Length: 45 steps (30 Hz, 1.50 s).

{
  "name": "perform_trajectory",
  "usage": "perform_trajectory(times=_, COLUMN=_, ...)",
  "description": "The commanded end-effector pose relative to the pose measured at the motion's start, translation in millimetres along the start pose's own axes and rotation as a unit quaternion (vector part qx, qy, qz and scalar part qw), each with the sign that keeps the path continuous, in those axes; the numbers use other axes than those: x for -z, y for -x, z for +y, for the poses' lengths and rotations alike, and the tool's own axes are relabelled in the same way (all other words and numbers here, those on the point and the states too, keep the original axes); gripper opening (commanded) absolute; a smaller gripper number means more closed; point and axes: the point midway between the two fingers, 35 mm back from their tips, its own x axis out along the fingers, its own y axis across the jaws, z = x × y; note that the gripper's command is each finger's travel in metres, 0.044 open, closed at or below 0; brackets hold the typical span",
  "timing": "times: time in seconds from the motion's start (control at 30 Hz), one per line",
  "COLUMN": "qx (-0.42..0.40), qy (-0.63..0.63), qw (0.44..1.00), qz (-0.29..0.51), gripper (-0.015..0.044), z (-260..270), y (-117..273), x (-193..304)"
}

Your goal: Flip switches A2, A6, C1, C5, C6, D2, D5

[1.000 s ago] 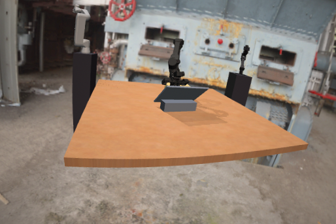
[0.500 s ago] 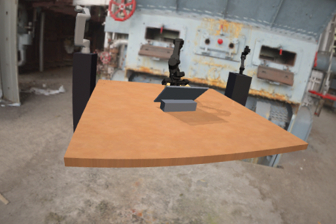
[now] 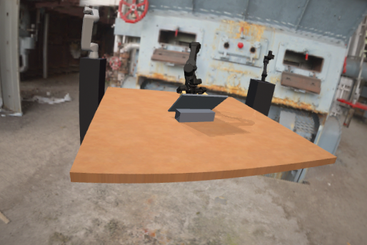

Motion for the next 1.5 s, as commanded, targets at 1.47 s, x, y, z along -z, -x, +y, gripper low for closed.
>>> perform_trajectory(times=1.47, qx=0.002, qy=0.0, qw=1.0, qz=0.001, gripper=0.0, z=-32, y=6, x=0)
